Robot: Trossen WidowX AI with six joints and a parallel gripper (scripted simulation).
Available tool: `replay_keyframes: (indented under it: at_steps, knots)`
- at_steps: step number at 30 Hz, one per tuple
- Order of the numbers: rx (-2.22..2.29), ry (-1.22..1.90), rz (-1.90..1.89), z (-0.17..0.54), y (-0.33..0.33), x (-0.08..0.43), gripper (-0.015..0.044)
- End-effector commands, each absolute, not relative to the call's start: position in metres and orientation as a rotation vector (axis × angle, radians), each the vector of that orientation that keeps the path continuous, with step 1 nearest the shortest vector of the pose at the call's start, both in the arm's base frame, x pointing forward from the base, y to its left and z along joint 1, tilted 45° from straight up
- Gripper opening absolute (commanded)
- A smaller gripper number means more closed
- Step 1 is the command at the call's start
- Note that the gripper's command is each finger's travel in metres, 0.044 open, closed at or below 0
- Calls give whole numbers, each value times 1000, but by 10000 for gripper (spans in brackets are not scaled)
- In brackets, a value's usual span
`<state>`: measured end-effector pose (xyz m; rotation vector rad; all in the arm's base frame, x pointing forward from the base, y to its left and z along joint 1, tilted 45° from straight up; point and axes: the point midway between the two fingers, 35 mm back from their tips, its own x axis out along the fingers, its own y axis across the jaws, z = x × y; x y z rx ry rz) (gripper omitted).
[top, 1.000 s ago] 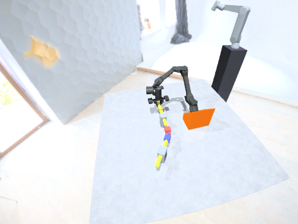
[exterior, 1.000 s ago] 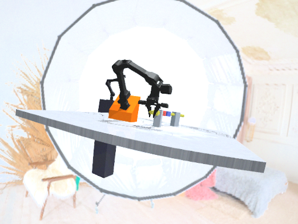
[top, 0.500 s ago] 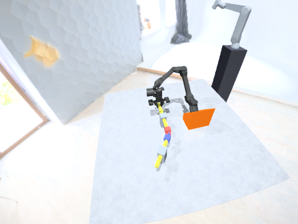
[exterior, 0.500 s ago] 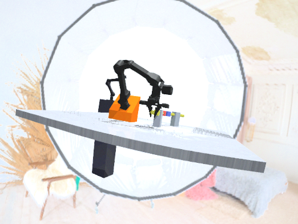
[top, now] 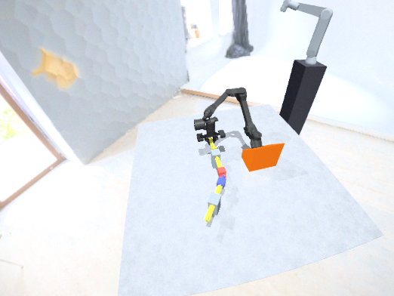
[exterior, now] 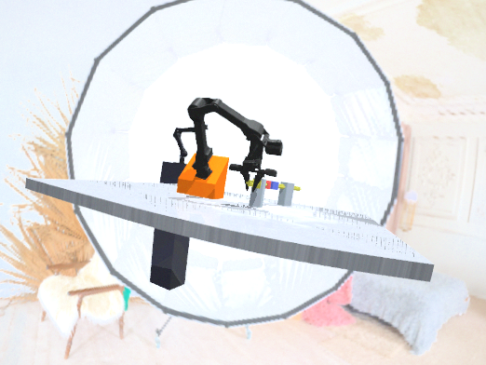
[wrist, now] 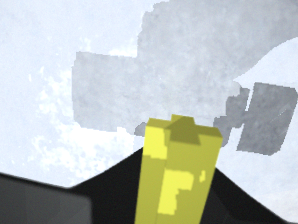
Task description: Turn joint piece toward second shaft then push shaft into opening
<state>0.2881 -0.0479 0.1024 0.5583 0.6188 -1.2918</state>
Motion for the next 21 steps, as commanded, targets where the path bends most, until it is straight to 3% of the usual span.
replay_keyframes:
  at_steps: [1, 21]
  knots:
    - [563, 629, -1289, 96, -42, 287, 0]
    - [559, 619, -1292, 91, -37, 286, 0]
